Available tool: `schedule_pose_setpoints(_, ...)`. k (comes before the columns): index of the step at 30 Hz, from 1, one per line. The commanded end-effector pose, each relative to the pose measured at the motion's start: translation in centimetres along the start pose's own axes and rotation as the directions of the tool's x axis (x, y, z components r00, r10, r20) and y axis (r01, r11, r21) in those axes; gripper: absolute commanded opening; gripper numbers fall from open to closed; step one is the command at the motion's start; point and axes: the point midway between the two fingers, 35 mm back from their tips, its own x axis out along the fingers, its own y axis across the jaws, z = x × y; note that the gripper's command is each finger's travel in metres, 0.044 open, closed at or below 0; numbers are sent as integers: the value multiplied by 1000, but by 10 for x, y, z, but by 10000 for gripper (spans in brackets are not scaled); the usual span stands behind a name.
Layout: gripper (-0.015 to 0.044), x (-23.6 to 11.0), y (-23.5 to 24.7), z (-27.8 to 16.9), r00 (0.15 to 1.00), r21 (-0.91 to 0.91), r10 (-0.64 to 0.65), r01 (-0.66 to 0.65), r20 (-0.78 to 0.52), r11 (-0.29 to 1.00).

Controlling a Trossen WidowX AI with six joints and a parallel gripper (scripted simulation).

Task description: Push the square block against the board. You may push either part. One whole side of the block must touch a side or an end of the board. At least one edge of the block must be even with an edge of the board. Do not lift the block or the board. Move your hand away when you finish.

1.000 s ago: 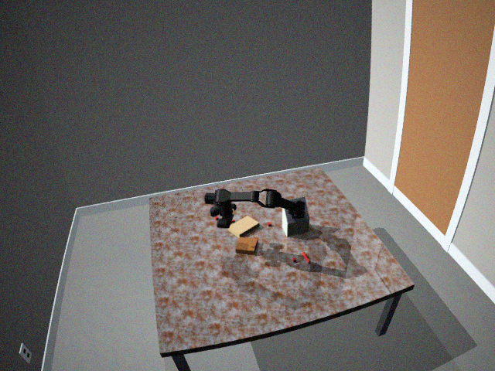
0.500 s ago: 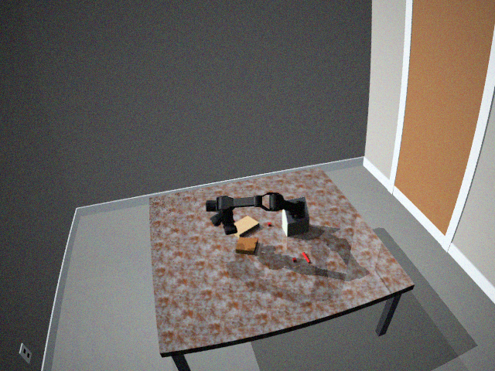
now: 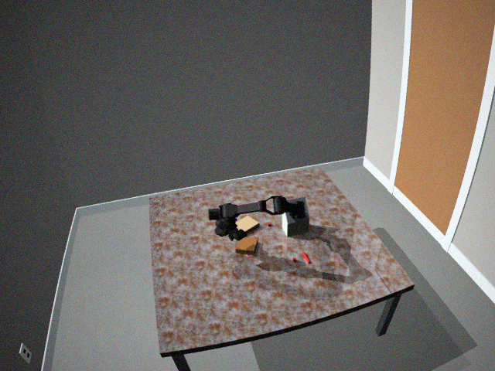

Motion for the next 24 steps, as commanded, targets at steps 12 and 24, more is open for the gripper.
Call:
schedule_pose_setpoints(12, 0, 24, 33, 5, 1000, -473, 16, -14, 0, 881)
schedule_pose_setpoints(24, 0, 81, 42, 6, 1000, -574, 20, -15, 2, 819)
